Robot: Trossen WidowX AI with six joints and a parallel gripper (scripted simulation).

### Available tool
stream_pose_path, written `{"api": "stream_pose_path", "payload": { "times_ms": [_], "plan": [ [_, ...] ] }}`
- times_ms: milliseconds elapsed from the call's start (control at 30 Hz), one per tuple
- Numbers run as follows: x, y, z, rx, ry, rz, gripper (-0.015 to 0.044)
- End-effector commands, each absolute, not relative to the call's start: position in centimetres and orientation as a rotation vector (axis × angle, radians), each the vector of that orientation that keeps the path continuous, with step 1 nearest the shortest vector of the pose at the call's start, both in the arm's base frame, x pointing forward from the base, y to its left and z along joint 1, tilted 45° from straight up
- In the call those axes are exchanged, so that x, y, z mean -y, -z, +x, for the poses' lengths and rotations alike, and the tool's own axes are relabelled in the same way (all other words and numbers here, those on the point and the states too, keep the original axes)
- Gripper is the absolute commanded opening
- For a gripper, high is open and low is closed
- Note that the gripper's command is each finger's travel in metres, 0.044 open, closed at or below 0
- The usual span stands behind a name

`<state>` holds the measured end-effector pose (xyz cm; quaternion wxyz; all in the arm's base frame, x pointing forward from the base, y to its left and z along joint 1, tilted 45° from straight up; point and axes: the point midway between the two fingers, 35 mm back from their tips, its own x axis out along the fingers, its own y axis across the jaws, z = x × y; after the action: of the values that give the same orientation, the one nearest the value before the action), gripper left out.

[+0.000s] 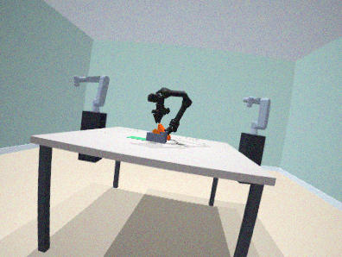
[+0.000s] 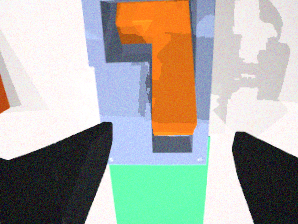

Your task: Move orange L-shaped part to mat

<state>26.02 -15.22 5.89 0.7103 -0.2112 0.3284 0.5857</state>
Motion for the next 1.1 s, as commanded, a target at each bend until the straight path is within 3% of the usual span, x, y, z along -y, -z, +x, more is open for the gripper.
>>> {"api": "stream_pose_path", "payload": {
  "times_ms": [0,1067],
  "plan": [
    [15.8,-5.7,26.1,-0.677,-1.332,-0.550,0.0280],
    [11.6,-1.3,26.9,-0.676,-1.332,-0.550,0.0280]
  ]
}}
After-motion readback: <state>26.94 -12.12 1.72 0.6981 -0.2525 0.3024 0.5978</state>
